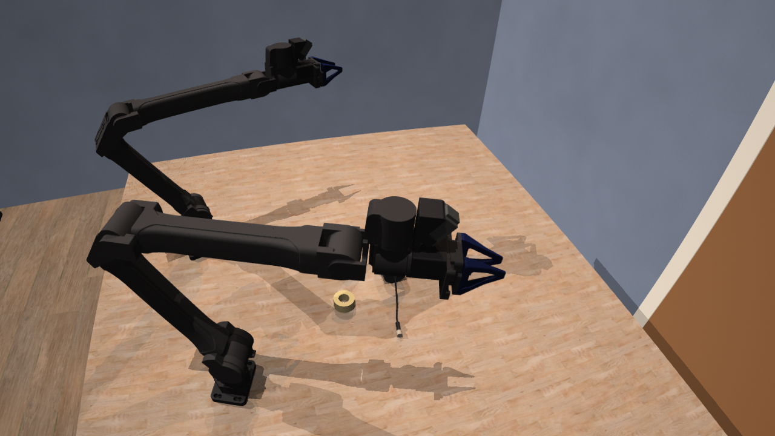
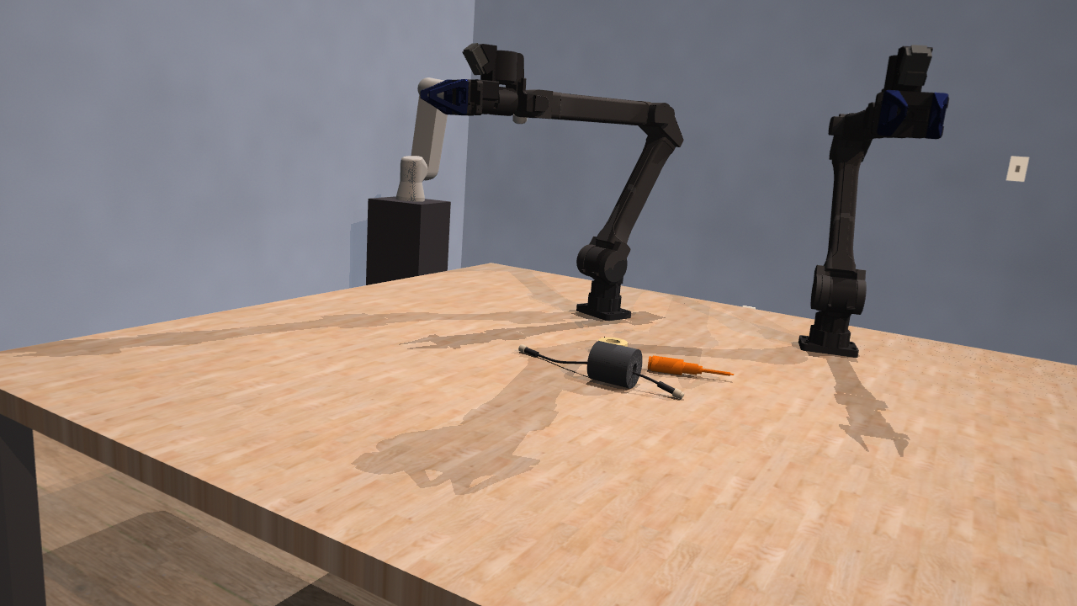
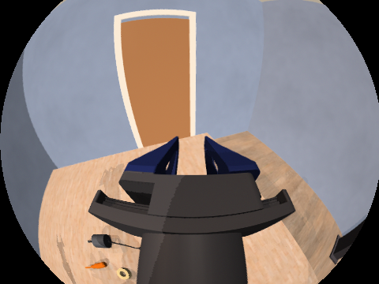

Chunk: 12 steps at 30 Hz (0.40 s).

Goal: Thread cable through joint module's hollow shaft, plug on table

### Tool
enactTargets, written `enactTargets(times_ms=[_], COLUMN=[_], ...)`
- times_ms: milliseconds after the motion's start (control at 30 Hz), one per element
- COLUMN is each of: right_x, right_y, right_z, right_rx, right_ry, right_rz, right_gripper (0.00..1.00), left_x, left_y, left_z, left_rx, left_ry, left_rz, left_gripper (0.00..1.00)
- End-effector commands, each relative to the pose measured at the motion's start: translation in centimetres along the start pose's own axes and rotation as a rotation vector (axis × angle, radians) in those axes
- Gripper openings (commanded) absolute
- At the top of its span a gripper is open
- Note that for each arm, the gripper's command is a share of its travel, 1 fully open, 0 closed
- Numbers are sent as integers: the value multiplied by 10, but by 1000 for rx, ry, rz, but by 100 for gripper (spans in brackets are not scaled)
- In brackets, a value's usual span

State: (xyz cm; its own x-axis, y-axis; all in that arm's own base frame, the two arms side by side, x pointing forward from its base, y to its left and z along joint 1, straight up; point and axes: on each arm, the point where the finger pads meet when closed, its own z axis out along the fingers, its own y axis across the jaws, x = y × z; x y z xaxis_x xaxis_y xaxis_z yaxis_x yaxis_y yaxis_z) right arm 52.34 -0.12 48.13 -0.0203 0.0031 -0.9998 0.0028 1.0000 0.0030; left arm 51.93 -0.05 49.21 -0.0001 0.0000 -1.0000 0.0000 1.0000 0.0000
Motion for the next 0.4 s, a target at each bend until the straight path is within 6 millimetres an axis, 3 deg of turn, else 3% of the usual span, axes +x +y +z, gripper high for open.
enactTargets(times_ms=[0, 100, 233, 367], right_x=[-59, -60, -21, -21], right_y=[-8, -7, -5, -5], right_z=[-13, -10, 0, 0], right_rx=[14, 11, 8, 8], right_ry=[-100, -102, -36, -36], right_rz=[-22, -22, -19, -19], right_gripper=[32, 32, 32, 32], left_x=[-9, -9, -10, -10], left_y=[3, 3, 3, 3], left_z=[-2, -2, -2, -2], left_rx=[-4, -4, -4, -4], left_ry=[-11, -11, -15, -15], left_rz=[2, 2, 2, 2], left_gripper=[46, 46, 46, 46])
